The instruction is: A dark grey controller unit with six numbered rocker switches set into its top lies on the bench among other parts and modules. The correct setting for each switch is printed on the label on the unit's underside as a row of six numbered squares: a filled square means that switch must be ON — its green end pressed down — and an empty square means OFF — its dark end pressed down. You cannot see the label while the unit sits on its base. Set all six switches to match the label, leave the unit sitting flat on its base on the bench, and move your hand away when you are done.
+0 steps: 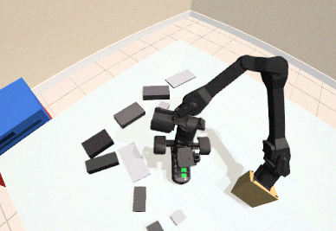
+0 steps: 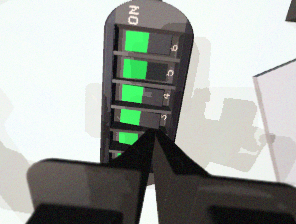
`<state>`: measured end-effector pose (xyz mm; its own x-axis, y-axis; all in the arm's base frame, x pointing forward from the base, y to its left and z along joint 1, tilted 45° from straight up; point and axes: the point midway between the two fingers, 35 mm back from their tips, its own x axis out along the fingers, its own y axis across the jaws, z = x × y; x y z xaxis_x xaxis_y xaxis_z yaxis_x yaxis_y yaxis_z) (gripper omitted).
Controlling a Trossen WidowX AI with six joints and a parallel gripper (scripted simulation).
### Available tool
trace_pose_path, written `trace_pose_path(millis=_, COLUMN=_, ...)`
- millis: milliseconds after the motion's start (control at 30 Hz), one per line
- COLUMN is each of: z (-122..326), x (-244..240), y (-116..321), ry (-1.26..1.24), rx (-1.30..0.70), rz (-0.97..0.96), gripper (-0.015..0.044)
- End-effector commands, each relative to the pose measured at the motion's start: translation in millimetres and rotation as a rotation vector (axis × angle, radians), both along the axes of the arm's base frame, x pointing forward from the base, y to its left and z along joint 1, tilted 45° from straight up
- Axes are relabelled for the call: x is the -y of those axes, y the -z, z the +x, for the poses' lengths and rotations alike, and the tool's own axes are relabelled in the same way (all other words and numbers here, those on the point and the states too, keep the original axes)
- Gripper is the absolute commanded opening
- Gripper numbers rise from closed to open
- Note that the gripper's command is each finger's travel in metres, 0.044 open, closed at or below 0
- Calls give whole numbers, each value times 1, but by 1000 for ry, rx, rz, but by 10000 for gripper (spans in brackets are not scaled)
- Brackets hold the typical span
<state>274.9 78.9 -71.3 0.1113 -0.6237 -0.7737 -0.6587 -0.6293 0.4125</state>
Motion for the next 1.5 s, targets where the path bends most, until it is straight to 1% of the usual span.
trace_pose_path(millis=0, z=-4, x=18, y=-16, ry=-55, rx=53, rz=52, gripper=0)
trace_pose_path(millis=167, z=-12, x=38, y=-29, ry=-91, rx=129, rz=94, gripper=0)
trace_pose_path(millis=400, z=-22, x=60, y=-44, ry=-182, rx=182, rz=113, gripper=0)
trace_pose_path(millis=833, z=-22, x=58, y=-43, ry=-175, rx=176, rz=115, gripper=0)
trace_pose_path(millis=1100, z=-26, x=10, y=-15, ry=-100, rx=86, rz=75, gripper=0)
trace_pose_path(millis=1367, z=-47, x=-36, y=17, ry=-30, rx=42, rz=-53, gripper=0)
trace_pose_path(millis=1467, z=-52, x=-43, y=22, ry=-20, rx=43, rz=-83, gripper=0)
